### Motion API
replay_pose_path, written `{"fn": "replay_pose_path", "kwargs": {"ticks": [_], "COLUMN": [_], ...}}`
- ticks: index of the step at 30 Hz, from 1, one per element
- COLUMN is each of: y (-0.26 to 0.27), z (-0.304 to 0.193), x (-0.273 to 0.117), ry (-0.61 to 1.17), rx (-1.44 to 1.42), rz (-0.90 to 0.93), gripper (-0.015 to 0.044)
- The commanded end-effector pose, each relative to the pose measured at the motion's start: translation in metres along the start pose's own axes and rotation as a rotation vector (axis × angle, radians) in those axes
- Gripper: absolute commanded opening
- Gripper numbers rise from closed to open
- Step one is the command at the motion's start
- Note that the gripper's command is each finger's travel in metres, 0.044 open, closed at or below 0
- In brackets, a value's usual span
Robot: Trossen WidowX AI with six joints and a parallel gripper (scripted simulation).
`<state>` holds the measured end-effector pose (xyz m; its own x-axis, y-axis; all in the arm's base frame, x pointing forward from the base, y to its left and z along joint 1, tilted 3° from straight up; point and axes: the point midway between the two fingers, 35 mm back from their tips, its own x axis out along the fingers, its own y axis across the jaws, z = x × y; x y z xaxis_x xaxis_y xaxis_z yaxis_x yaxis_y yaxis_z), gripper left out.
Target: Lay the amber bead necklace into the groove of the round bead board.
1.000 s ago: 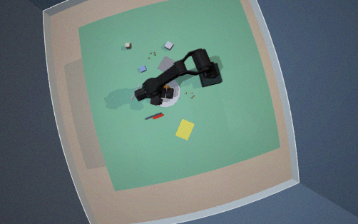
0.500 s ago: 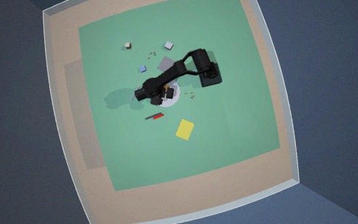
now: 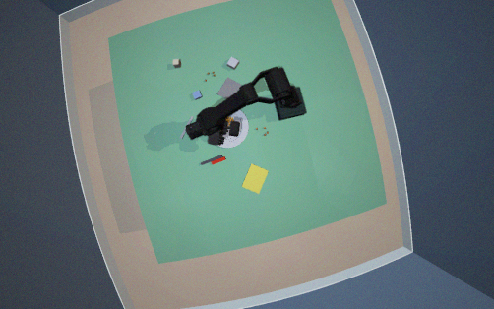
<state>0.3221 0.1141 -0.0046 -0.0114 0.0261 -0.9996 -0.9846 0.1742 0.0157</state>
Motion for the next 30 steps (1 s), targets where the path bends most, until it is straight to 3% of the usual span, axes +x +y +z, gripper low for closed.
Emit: {"fn": "replay_pose_path", "kwargs": {"ticks": [1, 30], "y": [0.0, -0.024], "z": [0.0, 0.016], "x": [0.0, -0.006], "ry": [0.0, -0.002], "rx": [0.0, -0.004], "rz": [0.0, 0.005], "gripper": [0.0, 0.0]}}
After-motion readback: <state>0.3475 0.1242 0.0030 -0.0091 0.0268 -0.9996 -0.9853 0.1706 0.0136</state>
